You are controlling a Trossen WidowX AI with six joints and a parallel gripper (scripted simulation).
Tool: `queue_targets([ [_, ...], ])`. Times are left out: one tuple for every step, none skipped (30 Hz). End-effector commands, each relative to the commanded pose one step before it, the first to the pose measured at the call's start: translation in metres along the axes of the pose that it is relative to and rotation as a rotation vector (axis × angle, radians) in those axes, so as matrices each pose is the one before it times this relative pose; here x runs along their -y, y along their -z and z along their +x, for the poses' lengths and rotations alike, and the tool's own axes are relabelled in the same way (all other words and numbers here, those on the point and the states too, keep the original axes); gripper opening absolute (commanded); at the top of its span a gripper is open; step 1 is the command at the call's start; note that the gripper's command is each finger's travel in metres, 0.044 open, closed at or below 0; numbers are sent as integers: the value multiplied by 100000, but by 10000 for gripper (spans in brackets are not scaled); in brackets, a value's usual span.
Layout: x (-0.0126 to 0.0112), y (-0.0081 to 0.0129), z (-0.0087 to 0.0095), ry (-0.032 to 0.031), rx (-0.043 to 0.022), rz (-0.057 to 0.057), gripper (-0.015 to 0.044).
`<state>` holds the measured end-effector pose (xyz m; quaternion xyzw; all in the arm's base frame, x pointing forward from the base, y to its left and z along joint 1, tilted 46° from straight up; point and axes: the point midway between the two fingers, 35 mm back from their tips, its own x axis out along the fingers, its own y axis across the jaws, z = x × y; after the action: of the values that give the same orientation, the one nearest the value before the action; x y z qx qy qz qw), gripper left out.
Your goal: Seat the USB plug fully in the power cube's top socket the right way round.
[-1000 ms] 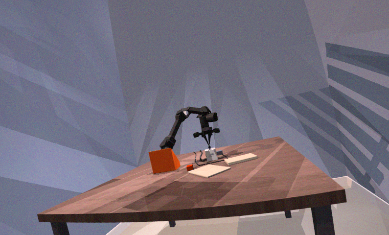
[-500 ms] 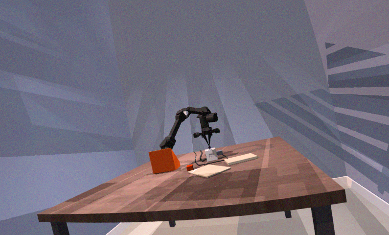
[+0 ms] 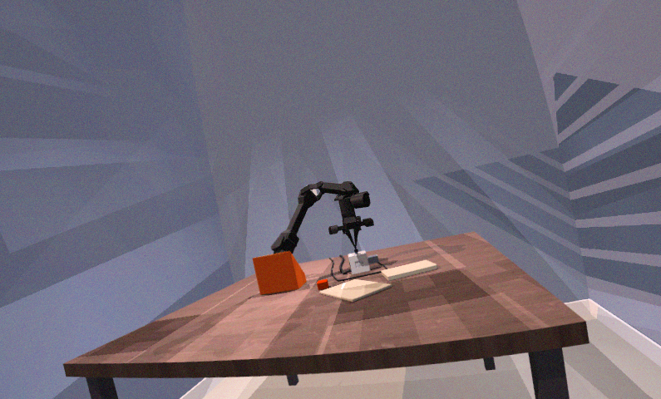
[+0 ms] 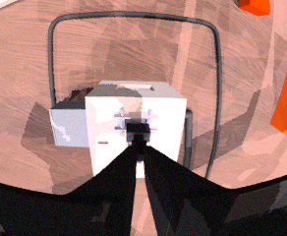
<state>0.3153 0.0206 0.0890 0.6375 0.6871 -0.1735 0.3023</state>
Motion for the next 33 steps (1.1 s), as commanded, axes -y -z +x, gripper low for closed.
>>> queue_targets([
  [-66,26,54,-407,-228,359,0],
  [0,-1,12,0,0,0,0],
  [0,-1,12,0,0,0,0],
  [0,-1,12,0,0,0,0],
  [0,-1,12,0,0,0,0],
  [0,-1,12,0,0,0,0],
  [0,-1,12,0,0,0,0],
  [0,-1,12,0,0,0,0],
  [0,-1,12,0,0,0,0],
  [0,-1,12,0,0,0,0],
  [0,-1,12,0,0,0,0],
  [0,-1,12,0,0,0,0],
  [0,-1,12,0,0,0,0],
  [0,-1,12,0,0,0,0],
  [0,-1,12,0,0,0,0],
  [0,-1,12,0,0,0,0],
  [0,-1,12,0,0,0,0],
  [0,-1,12,0,0,0,0],
  [0,-1,12,0,0,0,0],
  [0,-1,12,0,0,0,0],
  [0,-1,12,0,0,0,0],
  [0,-1,12,0,0,0,0],
  [0,-1,12,0,0,0,0],
  [0,-1,12,0,0,0,0],
  [0,-1,12,0,0,0,0],
  [0,-1,12,0,0,0,0],
  [0,-1,12,0,0,0,0],
  [0,-1,12,0,0,0,0],
  [0,-1,12,0,0,0,0],
  [0,-1,12,0,0,0,0],
  [0,-1,12,0,0,0,0],
  [0,-1,12,0,0,0,0],
  [0,-1,12,0,0,0,0],
])
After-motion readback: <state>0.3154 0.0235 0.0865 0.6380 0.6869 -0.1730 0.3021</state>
